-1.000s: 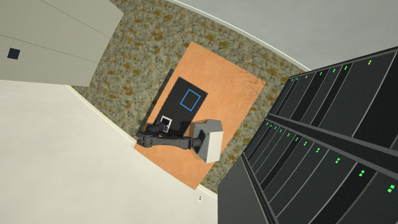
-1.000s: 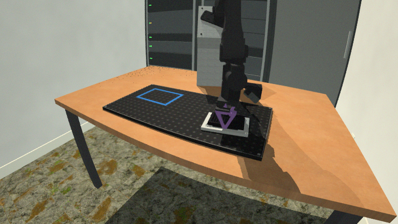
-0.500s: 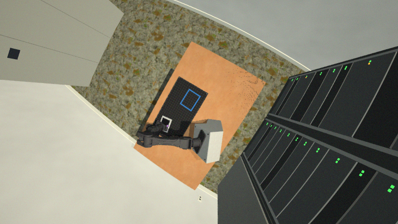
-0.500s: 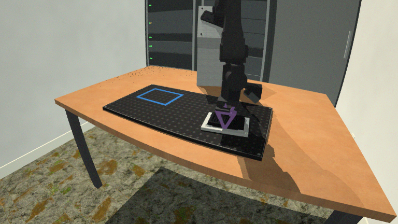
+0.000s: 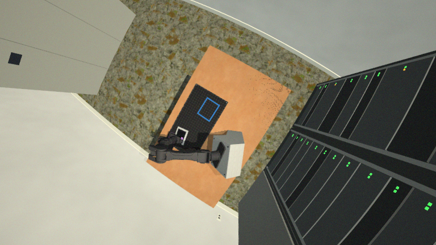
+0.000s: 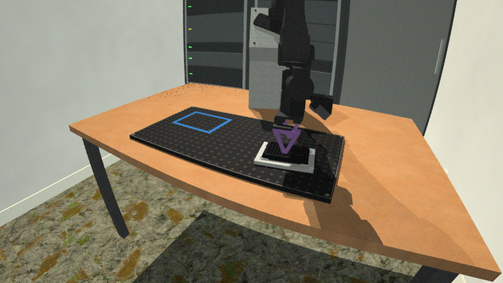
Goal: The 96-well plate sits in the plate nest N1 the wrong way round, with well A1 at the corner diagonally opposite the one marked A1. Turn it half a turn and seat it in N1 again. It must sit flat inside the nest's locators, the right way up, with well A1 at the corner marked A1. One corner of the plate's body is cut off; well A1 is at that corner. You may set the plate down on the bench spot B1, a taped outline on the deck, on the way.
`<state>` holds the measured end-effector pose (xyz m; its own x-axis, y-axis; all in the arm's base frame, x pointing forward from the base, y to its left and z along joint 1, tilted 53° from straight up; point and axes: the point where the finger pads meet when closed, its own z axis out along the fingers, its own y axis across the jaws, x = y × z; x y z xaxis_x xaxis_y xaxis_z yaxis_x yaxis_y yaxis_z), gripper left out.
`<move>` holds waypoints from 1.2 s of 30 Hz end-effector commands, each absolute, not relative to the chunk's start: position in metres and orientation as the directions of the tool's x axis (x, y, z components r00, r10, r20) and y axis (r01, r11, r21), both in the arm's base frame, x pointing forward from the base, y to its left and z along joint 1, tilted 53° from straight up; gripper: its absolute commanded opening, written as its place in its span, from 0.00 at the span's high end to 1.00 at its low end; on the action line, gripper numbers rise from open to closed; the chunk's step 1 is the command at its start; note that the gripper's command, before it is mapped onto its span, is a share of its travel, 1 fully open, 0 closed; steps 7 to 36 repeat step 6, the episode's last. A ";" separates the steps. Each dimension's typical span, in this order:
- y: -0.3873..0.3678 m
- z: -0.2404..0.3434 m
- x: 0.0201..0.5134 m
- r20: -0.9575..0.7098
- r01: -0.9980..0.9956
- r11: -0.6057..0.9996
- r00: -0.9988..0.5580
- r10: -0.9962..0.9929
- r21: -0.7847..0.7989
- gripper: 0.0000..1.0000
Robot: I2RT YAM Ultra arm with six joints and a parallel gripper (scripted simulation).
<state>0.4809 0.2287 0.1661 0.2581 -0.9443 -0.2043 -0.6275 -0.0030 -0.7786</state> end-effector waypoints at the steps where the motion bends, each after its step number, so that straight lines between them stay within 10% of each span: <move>1: 0.227 0.167 0.470 -0.206 -0.643 -0.014 0.265 -0.942 -0.766 0.00; 36: 0.227 0.167 0.470 -0.206 -0.643 -0.014 0.265 -0.942 -0.766 0.00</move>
